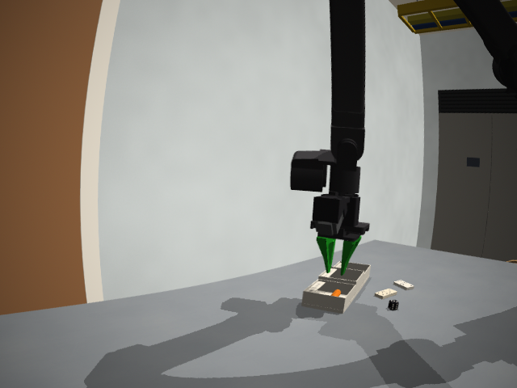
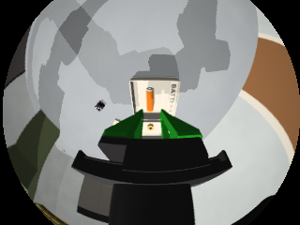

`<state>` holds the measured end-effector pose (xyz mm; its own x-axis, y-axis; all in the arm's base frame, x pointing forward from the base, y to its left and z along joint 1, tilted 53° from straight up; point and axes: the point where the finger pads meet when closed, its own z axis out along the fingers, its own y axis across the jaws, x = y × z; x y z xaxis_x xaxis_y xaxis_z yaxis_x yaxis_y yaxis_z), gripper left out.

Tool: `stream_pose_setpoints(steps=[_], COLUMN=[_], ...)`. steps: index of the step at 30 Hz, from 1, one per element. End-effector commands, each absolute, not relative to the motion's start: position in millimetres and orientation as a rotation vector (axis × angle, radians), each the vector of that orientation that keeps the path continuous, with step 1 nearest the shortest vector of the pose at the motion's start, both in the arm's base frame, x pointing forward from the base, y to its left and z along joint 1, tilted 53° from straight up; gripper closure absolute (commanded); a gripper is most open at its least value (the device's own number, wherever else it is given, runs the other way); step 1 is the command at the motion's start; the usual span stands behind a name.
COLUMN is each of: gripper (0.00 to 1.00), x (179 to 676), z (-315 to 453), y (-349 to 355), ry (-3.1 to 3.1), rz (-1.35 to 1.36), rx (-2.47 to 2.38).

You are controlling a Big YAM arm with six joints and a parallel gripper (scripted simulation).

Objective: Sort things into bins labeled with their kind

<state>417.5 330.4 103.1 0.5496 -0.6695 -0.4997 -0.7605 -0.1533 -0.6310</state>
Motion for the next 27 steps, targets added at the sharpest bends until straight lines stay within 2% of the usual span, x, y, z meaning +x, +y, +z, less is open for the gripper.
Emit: stream_pose_setpoints(steps=[1, 20, 21, 27], gripper=[0.73, 0.73, 0.00, 0.00], x=[415, 417, 418, 409], z=[92, 93, 109, 123], y=[328, 328, 317, 300], ry=[1.172, 1.164, 1.167, 1.167], rz=[0.133, 0.123, 0.111, 0.111], rx=[-1.898, -1.888, -1.872, -1.872])
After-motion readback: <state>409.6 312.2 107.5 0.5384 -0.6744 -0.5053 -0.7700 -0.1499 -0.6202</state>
